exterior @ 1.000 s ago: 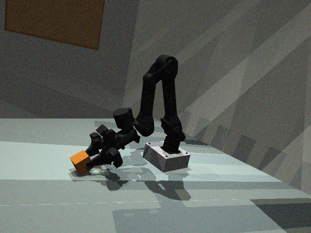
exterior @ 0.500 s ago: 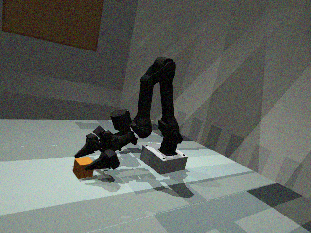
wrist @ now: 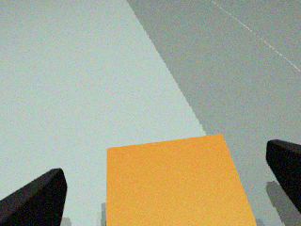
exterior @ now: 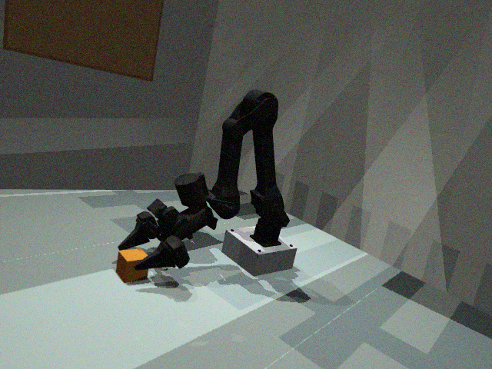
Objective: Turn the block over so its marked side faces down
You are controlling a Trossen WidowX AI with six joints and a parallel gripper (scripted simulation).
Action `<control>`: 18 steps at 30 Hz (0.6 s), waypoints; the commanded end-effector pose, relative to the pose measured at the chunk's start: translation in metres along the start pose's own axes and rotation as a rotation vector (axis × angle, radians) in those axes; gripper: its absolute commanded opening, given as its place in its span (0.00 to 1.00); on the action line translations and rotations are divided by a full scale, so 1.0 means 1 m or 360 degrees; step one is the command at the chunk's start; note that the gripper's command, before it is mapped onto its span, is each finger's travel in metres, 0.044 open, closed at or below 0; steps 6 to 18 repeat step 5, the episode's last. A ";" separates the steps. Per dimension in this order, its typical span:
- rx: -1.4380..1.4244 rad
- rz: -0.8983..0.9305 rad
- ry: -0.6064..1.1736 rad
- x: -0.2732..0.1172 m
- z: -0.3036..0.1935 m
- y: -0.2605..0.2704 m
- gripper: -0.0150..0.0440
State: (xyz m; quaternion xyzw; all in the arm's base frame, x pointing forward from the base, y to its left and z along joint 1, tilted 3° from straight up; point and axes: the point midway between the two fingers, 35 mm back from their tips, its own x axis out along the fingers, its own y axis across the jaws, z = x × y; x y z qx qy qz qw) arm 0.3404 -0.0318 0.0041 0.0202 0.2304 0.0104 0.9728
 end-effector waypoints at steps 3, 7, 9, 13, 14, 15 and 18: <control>0.0008 0.0005 0.0000 0.000 0.000 0.001 1.00; 0.0008 0.0005 0.0000 0.000 0.000 0.001 1.00; 0.0008 0.0005 0.0000 0.000 0.000 0.001 1.00; 0.0008 0.0005 0.0000 0.000 0.000 0.001 1.00; 0.0008 0.0005 0.0000 0.000 0.000 0.001 1.00; 0.0008 0.0005 0.0000 0.000 0.000 0.001 1.00; 0.0008 0.0005 0.0000 0.000 0.000 0.001 1.00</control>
